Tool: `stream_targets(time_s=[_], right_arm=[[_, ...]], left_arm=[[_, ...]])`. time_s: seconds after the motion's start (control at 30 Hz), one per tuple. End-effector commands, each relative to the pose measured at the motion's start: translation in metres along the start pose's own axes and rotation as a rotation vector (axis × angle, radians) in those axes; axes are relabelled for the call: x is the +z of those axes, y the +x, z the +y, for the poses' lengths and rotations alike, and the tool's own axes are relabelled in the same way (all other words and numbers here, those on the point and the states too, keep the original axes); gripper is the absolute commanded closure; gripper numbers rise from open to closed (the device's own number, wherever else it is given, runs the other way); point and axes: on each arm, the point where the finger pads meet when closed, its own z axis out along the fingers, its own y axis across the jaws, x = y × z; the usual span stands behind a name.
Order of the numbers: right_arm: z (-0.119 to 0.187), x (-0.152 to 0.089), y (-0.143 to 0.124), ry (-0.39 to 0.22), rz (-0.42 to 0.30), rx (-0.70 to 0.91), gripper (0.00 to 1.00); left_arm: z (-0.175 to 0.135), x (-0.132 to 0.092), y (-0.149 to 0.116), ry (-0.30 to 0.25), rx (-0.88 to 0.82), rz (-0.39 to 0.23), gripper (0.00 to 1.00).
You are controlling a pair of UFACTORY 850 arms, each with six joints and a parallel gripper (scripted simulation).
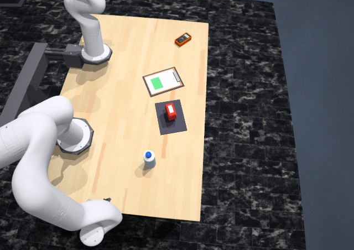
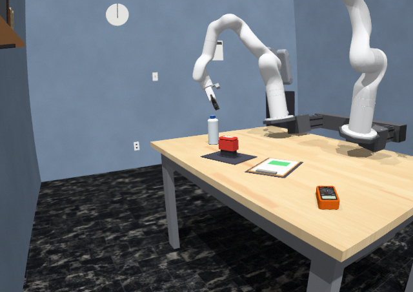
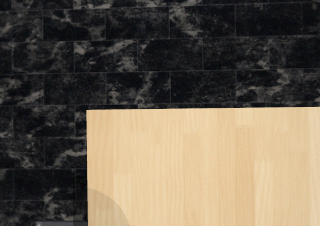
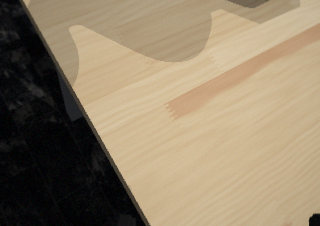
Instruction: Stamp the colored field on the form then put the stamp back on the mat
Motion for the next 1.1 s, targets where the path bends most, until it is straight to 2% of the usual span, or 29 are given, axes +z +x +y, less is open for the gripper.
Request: stream_targets(time_s=[0.0, 0.33, 0.4, 0.47, 0.9, 0.97, 1.0, 1.07], right_arm=[[0.027, -0.002, -0.033, 0.049, -0.006, -0.092, 0.00], [0.101, -0.001, -0.091, 0.141, -0.025, -0.295, 0.00], [0.101, -0.001, -0.091, 0.141, -0.025, -0.295, 0.00], [0.129, 0.000, -0.107, 0.170, -0.033, -0.363, 0.00], [0.241, 0.010, -0.150, 0.263, -0.069, -0.600, 0.00], [0.241, 0.010, -0.150, 0.263, -0.069, -0.600, 0.00], [0.264, 0.013, -0.156, 0.279, -0.077, -0.644, 0.00], [0.279, 0.015, -0.159, 0.290, -0.083, -0.673, 0.00]], left_arm=[[0.000, -0.001, 0.000, 0.000, 0.000, 0.002, 0.00], [0.000, -0.001, 0.000, 0.000, 0.000, 0.002, 0.00], [0.000, -0.001, 0.000, 0.000, 0.000, 0.002, 0.00], [0.000, -0.001, 0.000, 0.000, 0.000, 0.002, 0.00], [0.000, -0.001, 0.000, 0.000, 0.000, 0.002, 0.00], [0.000, -0.001, 0.000, 0.000, 0.000, 0.002, 0.00], [0.000, -0.001, 0.000, 0.000, 0.000, 0.002, 0.00], [0.000, -0.001, 0.000, 0.000, 0.000, 0.002, 0.00]])
